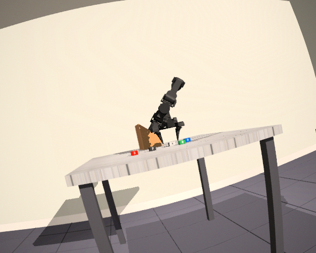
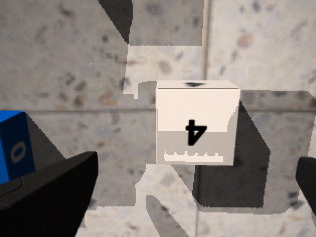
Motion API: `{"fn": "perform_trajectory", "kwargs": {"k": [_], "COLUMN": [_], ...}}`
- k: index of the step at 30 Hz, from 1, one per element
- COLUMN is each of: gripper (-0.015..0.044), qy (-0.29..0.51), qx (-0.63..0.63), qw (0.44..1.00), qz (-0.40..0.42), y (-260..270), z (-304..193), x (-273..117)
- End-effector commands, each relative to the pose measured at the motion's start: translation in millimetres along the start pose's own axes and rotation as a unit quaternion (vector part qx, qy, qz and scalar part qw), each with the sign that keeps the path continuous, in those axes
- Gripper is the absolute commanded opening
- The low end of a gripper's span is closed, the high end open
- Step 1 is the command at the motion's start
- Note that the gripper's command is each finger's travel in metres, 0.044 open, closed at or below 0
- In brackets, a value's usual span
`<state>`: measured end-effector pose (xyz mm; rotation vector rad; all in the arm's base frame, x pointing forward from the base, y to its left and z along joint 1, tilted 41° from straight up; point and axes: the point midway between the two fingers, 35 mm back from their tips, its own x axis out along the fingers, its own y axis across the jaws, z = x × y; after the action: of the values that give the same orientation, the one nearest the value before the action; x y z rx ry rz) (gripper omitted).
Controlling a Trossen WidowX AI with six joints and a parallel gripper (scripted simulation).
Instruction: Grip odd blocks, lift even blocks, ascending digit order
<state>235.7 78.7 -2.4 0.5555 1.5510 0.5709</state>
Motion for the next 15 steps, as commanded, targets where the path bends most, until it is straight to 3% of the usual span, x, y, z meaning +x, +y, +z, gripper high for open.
{"fn": "perform_trajectory", "kwargs": {"k": [1,5,7,12,15], "gripper": [0.0400,0.0400,0.0348,0.0216,0.0138], "qy": [-0.009,-0.009,-0.010,-0.009,-0.009], "qx": [-0.005,-0.005,-0.005,-0.005,-0.005], "qw": [1.000,1.000,1.000,1.000,1.000], "qz": [-0.001,-0.001,-0.002,-0.003,-0.003], "y": [0.9,0.9,0.3,0.3,0.5], "z": [3.1,3.1,4.6,2.3,1.8], "x": [-26.3,-26.3,-36.4,-104.6,-107.3]}}
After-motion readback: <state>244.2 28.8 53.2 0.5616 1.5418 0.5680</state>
